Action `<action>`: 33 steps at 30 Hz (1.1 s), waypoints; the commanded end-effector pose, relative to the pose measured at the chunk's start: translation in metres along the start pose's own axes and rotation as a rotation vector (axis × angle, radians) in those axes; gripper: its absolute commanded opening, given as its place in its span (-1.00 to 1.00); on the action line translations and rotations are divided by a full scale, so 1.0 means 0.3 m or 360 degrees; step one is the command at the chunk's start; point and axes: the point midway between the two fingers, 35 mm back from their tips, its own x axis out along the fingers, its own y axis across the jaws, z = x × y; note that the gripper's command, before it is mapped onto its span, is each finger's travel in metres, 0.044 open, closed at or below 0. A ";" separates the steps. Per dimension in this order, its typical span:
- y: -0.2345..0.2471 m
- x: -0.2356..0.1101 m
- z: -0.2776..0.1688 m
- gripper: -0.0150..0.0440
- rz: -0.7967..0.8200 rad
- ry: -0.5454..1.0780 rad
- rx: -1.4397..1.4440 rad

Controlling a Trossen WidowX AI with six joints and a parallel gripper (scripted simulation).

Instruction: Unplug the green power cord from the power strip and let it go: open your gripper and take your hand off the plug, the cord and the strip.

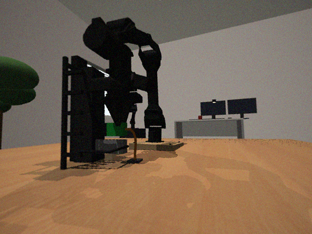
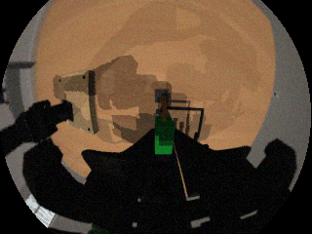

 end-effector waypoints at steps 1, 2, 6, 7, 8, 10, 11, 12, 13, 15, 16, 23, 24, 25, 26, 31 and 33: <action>0.000 -0.001 0.000 -0.44 0.0000 0.0001 0.0000; 0.000 -0.001 0.000 -0.46 0.0000 0.0001 0.0000; 0.000 -0.001 0.005 -0.49 0.0000 0.0000 0.0000; -0.001 -0.001 0.009 -0.49 0.0000 0.0000 0.0000; -0.001 -0.001 0.013 -0.49 0.0000 0.0000 0.0000; -0.003 -0.001 0.024 -0.49 0.0000 0.0000 -0.0001; -0.003 -0.001 0.029 -0.49 -0.0001 -0.0001 -0.0001; -0.004 -0.001 0.035 -0.49 -0.0001 -0.0001 -0.0001; -0.004 -0.001 0.040 -0.49 -0.0001 -0.0001 -0.0001; -0.005 -0.001 0.051 -0.49 -0.0001 -0.0002 -0.0001; -0.005 -0.001 0.056 -0.49 -0.0001 -0.0002 -0.0001; -0.006 -0.001 0.095 -0.49 -0.0001 -0.0004 -0.0002; -0.006 -0.001 0.100 -0.49 -0.0001 -0.0004 -0.0002; -0.006 -0.001 0.106 -0.49 -0.0001 -0.0004 -0.0002; -0.006 -0.001 0.112 -0.49 -0.0001 -0.0005 -0.0002; -0.004 -0.001 0.139 -0.49 -0.0001 -0.0006 -0.0003; -0.003 0.000 0.150 -0.49 -0.0001 -0.0006 -0.0003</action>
